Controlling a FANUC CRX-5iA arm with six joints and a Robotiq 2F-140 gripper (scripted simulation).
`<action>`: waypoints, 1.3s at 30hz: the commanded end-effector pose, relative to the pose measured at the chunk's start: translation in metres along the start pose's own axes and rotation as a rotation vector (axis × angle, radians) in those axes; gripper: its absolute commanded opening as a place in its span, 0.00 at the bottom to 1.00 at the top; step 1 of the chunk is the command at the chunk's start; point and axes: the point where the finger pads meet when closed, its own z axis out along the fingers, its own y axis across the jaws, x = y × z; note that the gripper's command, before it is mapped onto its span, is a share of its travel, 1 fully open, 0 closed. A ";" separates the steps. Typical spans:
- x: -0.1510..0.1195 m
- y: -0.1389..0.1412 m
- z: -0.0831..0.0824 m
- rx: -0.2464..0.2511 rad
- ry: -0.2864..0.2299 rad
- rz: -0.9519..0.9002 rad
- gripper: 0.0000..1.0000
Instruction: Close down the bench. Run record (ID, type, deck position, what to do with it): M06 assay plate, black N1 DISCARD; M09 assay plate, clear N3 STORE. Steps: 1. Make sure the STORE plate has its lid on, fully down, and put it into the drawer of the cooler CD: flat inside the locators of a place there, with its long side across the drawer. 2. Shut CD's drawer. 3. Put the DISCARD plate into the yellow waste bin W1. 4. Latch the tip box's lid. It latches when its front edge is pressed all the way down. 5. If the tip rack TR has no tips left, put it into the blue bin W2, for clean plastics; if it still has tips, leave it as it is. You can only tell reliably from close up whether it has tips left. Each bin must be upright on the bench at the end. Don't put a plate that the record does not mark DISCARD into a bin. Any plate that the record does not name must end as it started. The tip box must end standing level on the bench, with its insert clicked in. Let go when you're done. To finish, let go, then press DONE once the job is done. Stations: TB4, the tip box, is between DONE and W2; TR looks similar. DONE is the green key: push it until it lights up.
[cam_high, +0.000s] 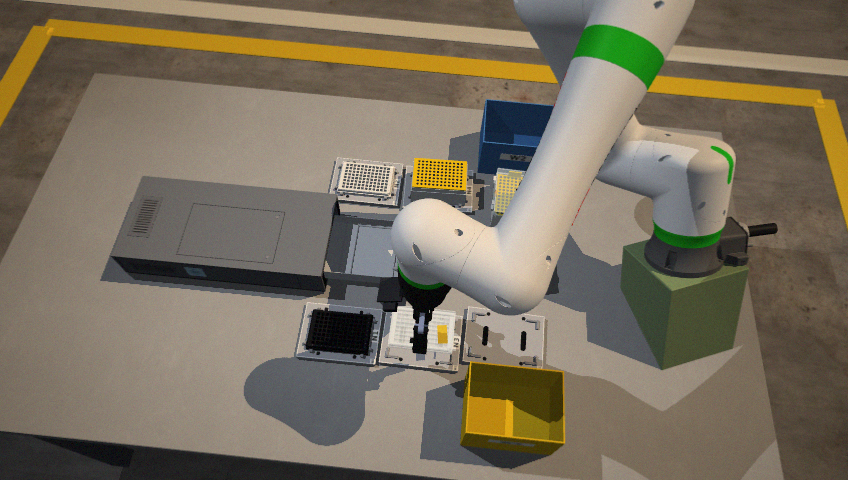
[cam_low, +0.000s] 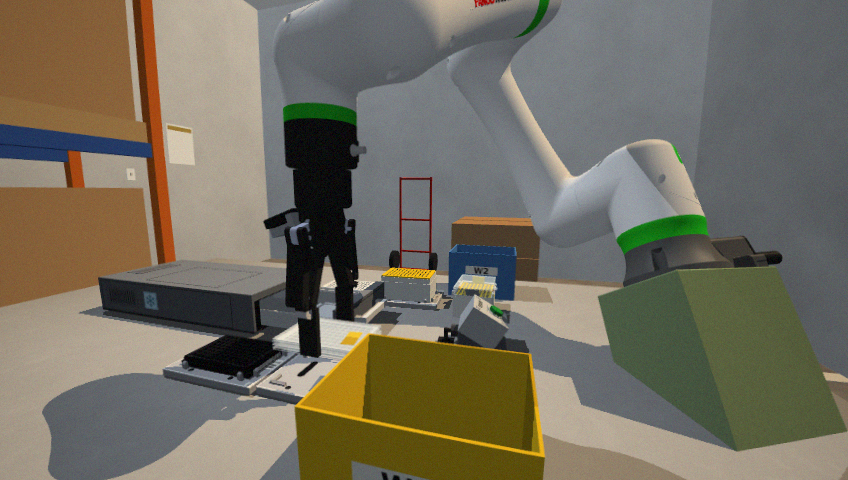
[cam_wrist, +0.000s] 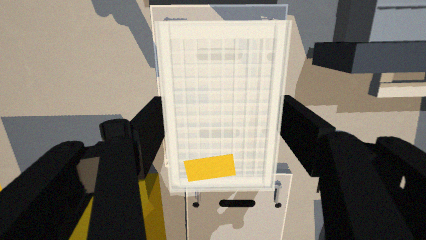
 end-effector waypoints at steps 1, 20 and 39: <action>0.001 0.000 -0.004 0.001 0.001 0.000 0.10; 0.001 0.000 -0.026 0.001 0.001 0.000 0.10; 0.001 0.000 -0.049 0.001 0.001 0.000 0.10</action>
